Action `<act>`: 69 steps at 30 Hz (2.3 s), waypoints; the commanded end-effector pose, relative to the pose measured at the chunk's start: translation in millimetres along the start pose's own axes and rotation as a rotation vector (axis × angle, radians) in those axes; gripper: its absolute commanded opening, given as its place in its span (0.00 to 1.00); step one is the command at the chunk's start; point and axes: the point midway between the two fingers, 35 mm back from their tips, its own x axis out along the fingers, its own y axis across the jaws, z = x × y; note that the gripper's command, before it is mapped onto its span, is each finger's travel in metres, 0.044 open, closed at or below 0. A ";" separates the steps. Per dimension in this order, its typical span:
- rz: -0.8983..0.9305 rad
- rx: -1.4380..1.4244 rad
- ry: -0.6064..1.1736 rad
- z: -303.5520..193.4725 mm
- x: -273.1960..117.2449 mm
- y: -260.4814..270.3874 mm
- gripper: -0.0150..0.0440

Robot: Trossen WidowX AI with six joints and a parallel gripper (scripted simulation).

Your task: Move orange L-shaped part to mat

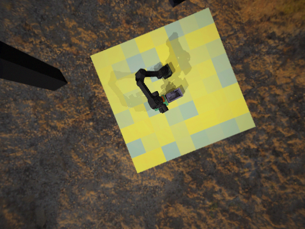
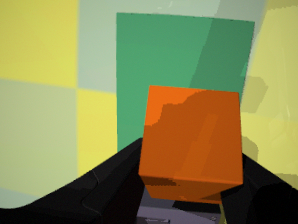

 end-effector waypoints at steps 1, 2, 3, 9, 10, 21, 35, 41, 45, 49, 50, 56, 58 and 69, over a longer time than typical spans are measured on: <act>0.002 -0.002 -0.005 0.7 6.4 -0.2 0.25; 0.002 -0.002 -0.005 0.7 8.0 -0.2 0.25; 0.002 -0.002 -0.005 0.8 9.6 -0.2 0.25; 0.002 -0.002 -0.005 0.9 19.1 -0.2 0.25; 0.002 -0.001 -0.005 0.9 20.6 -0.2 0.25; 0.002 -0.001 -0.006 1.2 38.0 -0.2 0.25; 0.002 -0.001 -0.008 1.6 56.8 -0.6 0.25; 0.002 -0.001 -0.008 1.6 56.7 -0.6 0.25; 0.000 0.001 -0.012 2.2 56.3 -0.9 0.34; 0.000 0.001 -0.012 2.2 56.3 -0.9 0.52; 0.000 0.001 -0.012 2.2 56.3 -0.9 0.57; 0.010 -0.007 -0.006 0.8 34.6 1.8 0.83; 0.018 -0.015 -0.003 0.0 14.4 2.6 0.92; 0.045 -0.031 0.001 -0.6 -26.3 0.1 0.93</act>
